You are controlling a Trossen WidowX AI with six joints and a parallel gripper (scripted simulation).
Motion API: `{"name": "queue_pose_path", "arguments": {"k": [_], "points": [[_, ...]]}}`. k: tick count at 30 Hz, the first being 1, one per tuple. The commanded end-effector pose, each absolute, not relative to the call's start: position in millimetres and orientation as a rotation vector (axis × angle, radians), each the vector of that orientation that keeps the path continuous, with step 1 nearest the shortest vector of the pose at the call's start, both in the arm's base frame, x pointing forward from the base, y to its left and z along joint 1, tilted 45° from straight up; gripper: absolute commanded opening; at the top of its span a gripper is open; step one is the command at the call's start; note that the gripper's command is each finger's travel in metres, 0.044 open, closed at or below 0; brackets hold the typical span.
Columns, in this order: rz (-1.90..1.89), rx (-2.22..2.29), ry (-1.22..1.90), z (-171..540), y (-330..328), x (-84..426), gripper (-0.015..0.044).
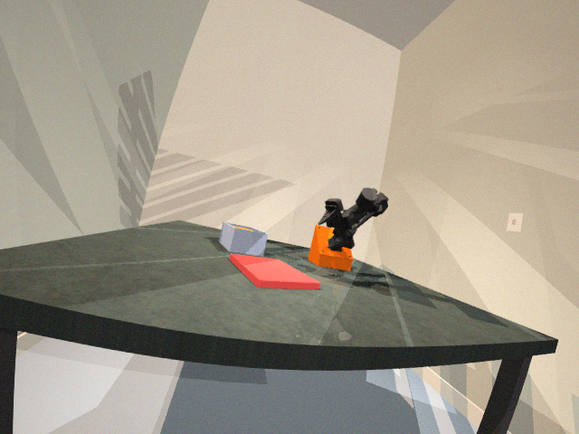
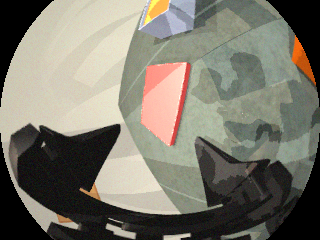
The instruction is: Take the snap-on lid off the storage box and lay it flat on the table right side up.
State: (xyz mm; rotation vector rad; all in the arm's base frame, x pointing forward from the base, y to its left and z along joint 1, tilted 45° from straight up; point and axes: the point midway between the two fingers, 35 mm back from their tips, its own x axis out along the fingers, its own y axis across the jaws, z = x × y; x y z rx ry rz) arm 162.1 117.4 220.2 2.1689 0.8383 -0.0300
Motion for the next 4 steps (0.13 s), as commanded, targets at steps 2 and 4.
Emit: {"name": "queue_pose_path", "arguments": {"k": [2, 4], "points": [[-0.025, 2.166, 0.842, 220.3, 117.8, 161.8, 0.044], [-0.025, 2.166, 0.842, 220.3, 117.8, 161.8, 0.044]]}}
